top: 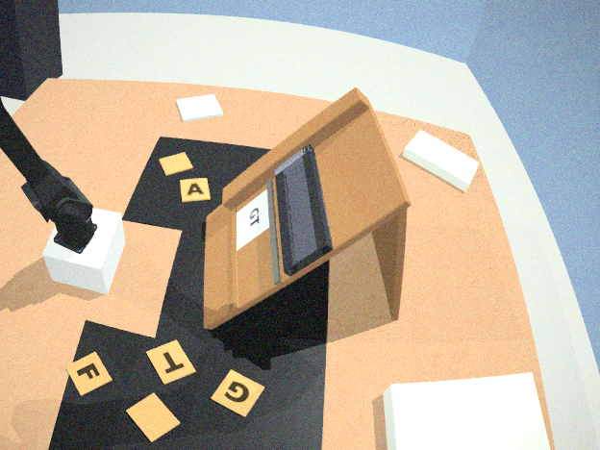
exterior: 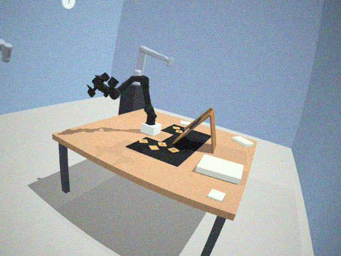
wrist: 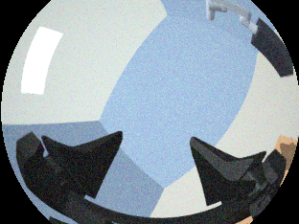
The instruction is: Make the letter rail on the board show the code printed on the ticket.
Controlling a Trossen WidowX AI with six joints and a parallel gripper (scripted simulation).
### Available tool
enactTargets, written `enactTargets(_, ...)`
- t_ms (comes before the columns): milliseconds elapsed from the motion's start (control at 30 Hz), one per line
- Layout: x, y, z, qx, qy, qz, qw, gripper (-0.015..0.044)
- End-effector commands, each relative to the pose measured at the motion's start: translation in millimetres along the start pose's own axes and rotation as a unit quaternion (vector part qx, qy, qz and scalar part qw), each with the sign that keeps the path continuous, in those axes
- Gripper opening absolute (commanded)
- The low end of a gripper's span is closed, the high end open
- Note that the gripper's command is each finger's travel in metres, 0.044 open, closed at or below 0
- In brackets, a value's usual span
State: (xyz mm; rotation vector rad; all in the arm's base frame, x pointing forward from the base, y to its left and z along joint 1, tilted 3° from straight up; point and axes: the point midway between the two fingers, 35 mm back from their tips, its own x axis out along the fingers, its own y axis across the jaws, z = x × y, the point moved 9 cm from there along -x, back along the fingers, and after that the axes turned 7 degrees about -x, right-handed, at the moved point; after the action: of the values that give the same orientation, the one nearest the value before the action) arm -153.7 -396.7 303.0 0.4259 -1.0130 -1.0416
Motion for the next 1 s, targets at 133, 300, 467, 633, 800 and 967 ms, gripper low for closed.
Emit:
enactTargets(133,18,30,-49,0.024,0.038,0.0,0.999,0.044)
enactTargets(300,28,74,-111,0.049,0.094,-0.001,0.994,0.044)
enactTargets(467,23,128,-161,0.071,0.139,0.01,0.988,0.044)
enactTargets(633,2,181,-207,0.084,0.198,0.016,0.977,0.044)
enactTargets(800,-33,228,-251,0.081,0.275,0.019,0.958,0.044)
enactTargets(967,-80,270,-283,0.064,0.356,0.031,0.932,0.044)
